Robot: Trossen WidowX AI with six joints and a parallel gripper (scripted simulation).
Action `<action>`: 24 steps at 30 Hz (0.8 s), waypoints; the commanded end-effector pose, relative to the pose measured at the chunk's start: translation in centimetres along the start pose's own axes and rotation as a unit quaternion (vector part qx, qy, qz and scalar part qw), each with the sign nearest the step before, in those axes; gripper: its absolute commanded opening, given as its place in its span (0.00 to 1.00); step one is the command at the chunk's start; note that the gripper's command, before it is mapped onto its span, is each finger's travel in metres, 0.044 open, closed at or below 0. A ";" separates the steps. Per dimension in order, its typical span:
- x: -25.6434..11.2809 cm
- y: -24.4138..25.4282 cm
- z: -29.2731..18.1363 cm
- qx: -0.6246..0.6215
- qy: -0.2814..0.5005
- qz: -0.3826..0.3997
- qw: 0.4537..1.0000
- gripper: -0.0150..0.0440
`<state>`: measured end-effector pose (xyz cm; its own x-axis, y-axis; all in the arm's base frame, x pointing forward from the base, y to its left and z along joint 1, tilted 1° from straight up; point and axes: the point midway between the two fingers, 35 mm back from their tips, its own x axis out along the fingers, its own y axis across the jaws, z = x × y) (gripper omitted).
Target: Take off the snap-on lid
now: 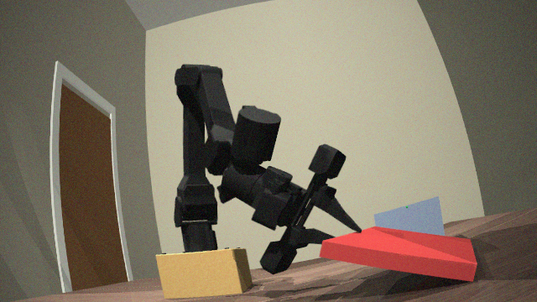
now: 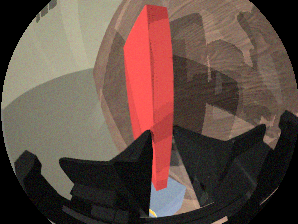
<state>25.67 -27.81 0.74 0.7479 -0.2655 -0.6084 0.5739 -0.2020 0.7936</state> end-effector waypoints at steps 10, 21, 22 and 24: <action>0.3 -0.2 0.0 0.003 0.003 -0.009 1.000 0.48; -0.3 -1.0 -0.2 0.003 0.003 -0.009 1.000 0.90; -0.4 -1.1 -0.2 0.003 0.003 -0.009 1.000 0.94; -0.7 -1.4 -0.2 0.003 0.003 -0.009 1.000 1.00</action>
<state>25.07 -27.60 0.18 0.7372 -0.2593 -0.6239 0.5849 -0.2172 0.7815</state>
